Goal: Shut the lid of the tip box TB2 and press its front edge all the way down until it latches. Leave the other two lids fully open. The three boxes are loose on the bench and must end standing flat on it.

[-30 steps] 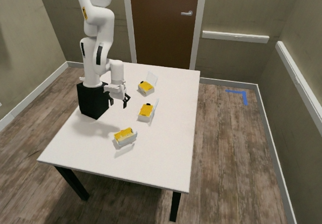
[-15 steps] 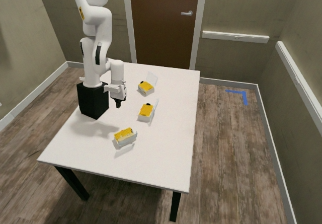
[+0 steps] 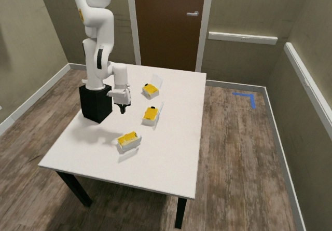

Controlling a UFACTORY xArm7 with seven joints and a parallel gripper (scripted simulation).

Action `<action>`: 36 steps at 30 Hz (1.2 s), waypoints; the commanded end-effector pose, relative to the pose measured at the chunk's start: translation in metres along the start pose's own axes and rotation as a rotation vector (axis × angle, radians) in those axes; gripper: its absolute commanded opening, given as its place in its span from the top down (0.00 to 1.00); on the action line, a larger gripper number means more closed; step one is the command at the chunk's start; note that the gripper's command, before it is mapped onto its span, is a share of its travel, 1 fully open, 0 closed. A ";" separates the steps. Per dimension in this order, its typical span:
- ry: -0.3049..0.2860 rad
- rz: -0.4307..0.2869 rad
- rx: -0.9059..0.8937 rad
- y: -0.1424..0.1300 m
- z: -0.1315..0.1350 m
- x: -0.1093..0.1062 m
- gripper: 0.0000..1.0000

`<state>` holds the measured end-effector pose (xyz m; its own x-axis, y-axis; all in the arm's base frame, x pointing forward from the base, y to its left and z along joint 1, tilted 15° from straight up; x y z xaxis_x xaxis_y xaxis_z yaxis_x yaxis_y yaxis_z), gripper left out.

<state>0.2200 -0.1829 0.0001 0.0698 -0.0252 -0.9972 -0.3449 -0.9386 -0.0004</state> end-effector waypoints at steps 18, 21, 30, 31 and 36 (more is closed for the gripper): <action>0.039 -0.224 -0.594 0.077 -0.069 0.017 1.00; 0.055 -0.220 -0.667 0.088 -0.079 0.020 1.00; 0.047 -0.264 -0.705 0.121 -0.112 0.027 1.00; 0.046 -0.267 -0.705 0.124 -0.116 0.028 1.00; 0.047 -0.267 -0.705 0.135 -0.126 0.031 1.00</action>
<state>0.2827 -0.3212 -0.0143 0.1612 0.0195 -0.9867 0.3184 -0.9474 0.0333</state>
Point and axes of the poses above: the point where the finger pads meet when closed, its own x axis out along the fingers, its own z axis across the jaws, y = z × x, the point moved 5 cm from there along -x, back along the fingers, and after that the axes turned 12 degrees about x, right-handed, at the moved point
